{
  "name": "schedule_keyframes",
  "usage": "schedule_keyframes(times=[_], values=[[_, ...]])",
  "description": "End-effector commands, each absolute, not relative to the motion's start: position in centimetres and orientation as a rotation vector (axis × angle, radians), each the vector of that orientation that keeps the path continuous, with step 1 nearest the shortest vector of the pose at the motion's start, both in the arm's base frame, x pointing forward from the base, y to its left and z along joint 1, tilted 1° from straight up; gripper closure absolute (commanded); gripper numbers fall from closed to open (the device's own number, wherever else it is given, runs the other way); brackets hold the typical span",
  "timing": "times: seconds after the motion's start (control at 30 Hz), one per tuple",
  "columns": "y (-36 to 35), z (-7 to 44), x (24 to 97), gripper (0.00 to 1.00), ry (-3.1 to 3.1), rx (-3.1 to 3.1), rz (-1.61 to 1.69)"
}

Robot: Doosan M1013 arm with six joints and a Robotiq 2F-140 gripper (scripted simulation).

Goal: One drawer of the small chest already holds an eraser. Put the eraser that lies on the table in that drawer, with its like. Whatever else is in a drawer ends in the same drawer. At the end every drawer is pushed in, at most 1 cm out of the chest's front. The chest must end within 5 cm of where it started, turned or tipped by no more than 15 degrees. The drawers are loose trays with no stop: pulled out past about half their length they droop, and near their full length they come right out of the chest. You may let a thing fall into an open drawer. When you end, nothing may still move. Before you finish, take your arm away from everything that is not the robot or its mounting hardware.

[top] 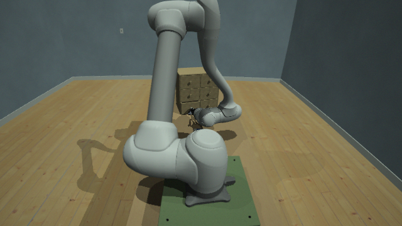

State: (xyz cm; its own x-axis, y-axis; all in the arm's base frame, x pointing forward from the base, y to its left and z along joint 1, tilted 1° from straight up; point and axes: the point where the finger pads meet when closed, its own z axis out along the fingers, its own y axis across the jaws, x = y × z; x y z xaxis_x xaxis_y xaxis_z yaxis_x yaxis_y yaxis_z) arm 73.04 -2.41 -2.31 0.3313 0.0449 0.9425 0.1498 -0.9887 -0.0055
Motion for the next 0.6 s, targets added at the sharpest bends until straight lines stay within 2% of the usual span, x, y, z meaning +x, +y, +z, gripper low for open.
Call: schedule_keyframes(times=[0.0,0.57], values=[[-2.3,-2.3,73.5,1.00,-0.183,-2.487,-1.757],[-2.2,-2.3,74.5,1.00,-0.183,-2.487,-1.757]])
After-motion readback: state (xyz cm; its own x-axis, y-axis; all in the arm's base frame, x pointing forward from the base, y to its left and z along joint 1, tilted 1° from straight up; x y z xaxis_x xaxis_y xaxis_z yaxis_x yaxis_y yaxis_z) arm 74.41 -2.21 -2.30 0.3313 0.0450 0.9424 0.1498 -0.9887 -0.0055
